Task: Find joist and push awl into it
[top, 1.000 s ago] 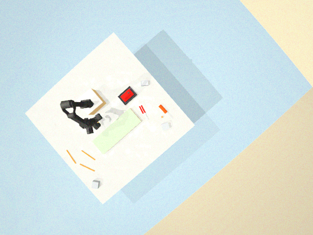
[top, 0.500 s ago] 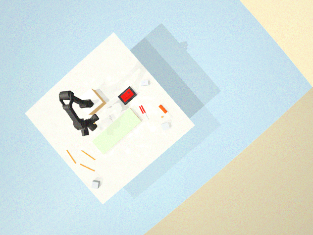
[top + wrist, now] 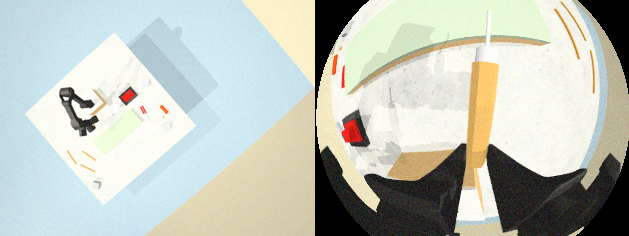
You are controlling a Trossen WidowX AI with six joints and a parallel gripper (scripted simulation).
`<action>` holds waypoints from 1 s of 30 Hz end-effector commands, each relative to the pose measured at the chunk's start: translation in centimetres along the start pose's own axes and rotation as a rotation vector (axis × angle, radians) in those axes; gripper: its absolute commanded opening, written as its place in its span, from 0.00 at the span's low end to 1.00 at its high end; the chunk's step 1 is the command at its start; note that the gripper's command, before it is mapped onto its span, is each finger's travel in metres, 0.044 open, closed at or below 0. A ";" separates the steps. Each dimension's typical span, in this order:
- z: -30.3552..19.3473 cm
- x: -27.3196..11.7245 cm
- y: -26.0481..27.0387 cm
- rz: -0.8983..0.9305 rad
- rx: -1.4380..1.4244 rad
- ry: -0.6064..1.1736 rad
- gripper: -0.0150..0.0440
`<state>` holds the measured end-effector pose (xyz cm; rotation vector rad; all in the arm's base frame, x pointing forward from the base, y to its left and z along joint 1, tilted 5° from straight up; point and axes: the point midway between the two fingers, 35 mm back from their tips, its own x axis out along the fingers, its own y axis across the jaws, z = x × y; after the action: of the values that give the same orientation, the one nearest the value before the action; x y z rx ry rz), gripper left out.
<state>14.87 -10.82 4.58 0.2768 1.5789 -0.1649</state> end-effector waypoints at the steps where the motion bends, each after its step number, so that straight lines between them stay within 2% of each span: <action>1: 0.7 0.0 0.0 0.013 0.133 -0.064 0.25; 15: 3.6 -0.2 -0.1 0.119 0.622 -0.267 0.25; 30: 6.3 -1.3 -0.3 0.338 1.104 -0.435 0.25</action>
<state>20.28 -12.70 5.22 1.1649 0.9376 -0.7505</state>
